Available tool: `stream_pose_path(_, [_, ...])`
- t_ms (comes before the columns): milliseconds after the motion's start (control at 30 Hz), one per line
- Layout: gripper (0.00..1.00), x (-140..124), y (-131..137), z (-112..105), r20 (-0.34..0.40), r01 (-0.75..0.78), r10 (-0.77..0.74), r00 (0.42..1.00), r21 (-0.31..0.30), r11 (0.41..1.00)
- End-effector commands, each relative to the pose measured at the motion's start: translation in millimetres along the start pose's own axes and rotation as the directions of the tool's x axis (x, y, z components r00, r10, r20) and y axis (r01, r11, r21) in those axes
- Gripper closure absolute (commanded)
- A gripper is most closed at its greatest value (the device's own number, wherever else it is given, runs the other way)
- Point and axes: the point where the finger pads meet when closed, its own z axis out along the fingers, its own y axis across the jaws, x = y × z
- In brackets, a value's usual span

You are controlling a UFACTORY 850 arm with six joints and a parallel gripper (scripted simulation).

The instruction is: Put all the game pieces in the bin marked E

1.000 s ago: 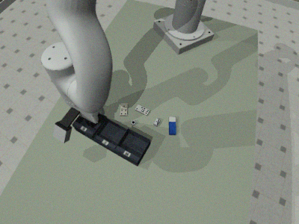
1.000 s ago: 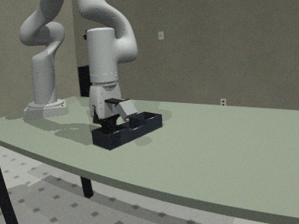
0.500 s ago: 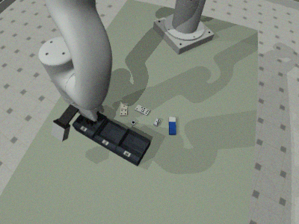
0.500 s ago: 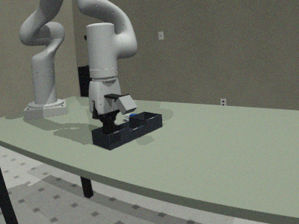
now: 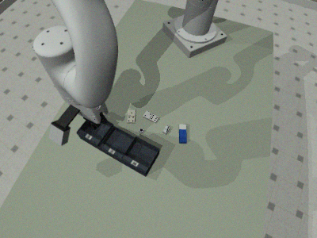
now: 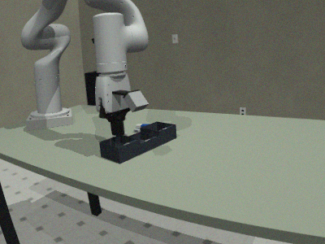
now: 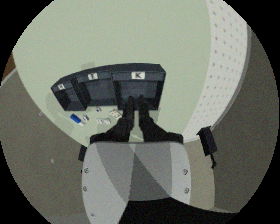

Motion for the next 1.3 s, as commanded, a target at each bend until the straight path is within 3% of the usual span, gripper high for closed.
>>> stream_pose_path(0, [0.93, 0, 0, -5, 0.000, 0.000, 0.000, 1.000, 0.000, 1.000])
stream_pose_path(133, [0.93, 0, 0, -14, 0.000, 0.000, 0.000, 1.000, 0.000, 1.000])
stream_pose_path(767, [0.93, 12, -84, -14, 0.000, 0.000, 0.000, 1.000, 0.000, 1.000])
stream_pose_path(1267, [0.93, 12, -84, 15, 0.000, 0.000, 0.000, 1.000, 0.000, 1.000])
